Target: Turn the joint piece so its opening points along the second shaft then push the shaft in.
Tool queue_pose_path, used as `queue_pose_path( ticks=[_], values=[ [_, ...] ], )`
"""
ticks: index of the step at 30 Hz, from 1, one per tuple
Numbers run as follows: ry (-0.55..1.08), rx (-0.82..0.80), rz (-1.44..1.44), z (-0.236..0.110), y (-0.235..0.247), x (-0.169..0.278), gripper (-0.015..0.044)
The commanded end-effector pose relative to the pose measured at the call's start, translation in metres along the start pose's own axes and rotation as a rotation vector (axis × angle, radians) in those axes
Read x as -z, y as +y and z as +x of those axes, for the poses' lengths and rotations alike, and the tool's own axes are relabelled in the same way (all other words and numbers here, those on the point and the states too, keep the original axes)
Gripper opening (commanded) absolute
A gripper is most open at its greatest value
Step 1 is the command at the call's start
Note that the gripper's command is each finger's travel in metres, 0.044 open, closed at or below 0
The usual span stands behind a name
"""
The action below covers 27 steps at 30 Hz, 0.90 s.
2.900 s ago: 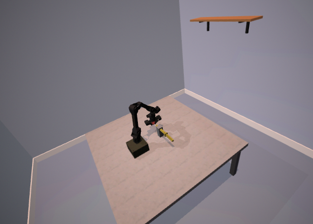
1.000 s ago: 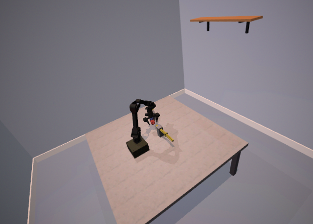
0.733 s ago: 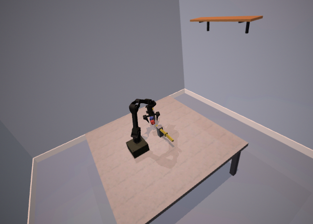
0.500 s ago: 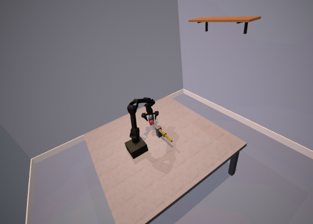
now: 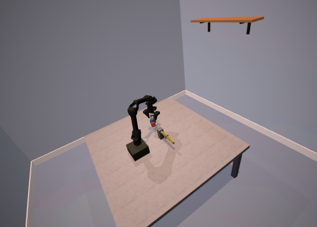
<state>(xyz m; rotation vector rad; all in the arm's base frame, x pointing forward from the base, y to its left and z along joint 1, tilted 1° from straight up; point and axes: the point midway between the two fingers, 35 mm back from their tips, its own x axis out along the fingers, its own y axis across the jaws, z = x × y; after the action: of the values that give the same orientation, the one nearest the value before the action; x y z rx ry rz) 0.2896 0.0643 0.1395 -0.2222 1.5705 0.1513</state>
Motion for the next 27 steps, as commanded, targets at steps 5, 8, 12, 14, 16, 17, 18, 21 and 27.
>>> queue_pose_path(
  ticks=[5,8,12,14,16,17,18,21,27],
  values=[
    [-0.029,-0.038,0.261,-0.028,-0.002,0.004,0.044],
    [-0.033,-0.052,0.362,-0.038,-0.003,0.007,0.044],
    [-0.035,-0.064,0.445,-0.046,-0.004,0.009,0.044],
    [-0.035,-0.064,0.445,-0.046,-0.004,0.009,0.044],
    [-0.035,-0.064,0.445,-0.044,-0.006,0.01,0.044],
    [-0.035,-0.063,0.445,-0.04,-0.012,0.012,0.044],
    [-0.035,-0.062,0.445,-0.034,-0.022,0.016,0.044],
    [-0.035,-0.057,0.446,-0.01,-0.053,0.033,0.044],
    [-0.034,-0.055,0.465,-0.004,-0.059,0.038,0.044]
  ],
)
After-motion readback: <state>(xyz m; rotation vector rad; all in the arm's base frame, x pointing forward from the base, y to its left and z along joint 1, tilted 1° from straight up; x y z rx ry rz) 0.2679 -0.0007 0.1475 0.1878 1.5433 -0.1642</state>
